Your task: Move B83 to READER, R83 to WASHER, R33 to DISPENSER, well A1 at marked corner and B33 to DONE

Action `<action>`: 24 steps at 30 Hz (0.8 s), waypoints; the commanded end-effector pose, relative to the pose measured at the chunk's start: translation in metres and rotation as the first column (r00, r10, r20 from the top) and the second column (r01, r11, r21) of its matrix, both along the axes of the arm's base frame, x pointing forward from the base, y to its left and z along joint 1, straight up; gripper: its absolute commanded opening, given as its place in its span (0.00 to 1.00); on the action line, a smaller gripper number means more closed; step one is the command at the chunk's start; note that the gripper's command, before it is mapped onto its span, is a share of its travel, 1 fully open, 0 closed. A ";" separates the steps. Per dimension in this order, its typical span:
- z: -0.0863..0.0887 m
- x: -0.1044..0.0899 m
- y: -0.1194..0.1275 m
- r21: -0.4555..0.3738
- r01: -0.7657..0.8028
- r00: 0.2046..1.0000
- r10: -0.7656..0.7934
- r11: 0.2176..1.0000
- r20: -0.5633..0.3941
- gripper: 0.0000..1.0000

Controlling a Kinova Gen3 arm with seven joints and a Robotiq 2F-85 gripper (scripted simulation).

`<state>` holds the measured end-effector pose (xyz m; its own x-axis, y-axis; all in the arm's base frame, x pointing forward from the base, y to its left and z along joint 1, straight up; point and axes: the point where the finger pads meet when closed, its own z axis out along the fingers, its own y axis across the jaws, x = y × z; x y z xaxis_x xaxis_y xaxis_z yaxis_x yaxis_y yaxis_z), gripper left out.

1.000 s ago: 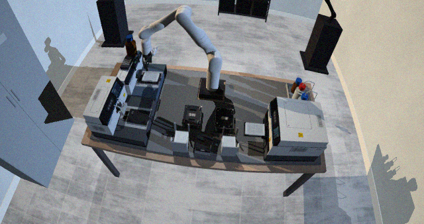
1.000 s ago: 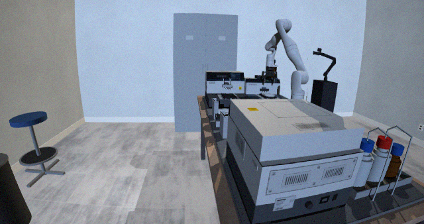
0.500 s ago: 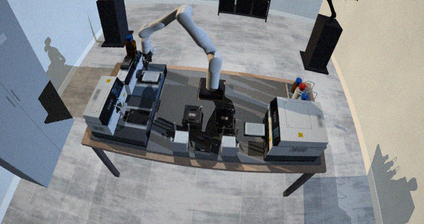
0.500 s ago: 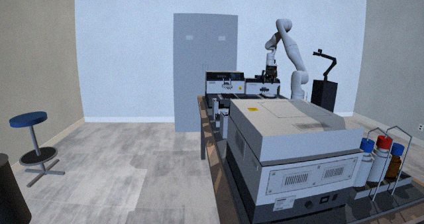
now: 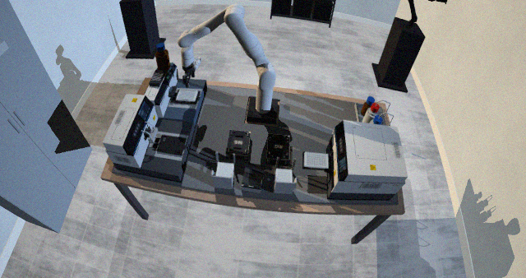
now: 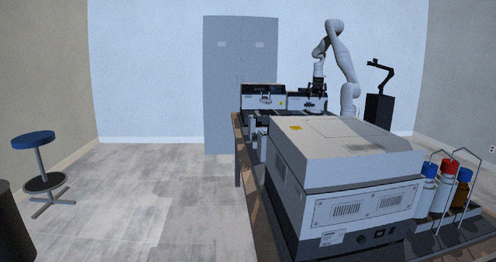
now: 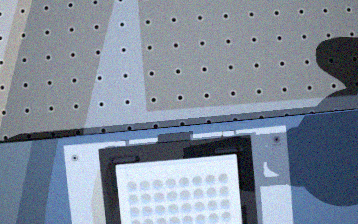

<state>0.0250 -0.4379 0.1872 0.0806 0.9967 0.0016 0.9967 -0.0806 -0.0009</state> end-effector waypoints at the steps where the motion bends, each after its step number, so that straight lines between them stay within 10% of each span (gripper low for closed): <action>1: 0.001 0.000 0.012 -0.003 0.000 1.000 0.000 1.000 0.000 1.00; 24: 0.001 0.000 0.079 -0.003 0.110 0.994 -0.110 0.994 0.000 1.00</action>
<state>0.0252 -0.3646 0.1871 0.1900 0.9818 0.0014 0.9818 -0.1900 -0.0008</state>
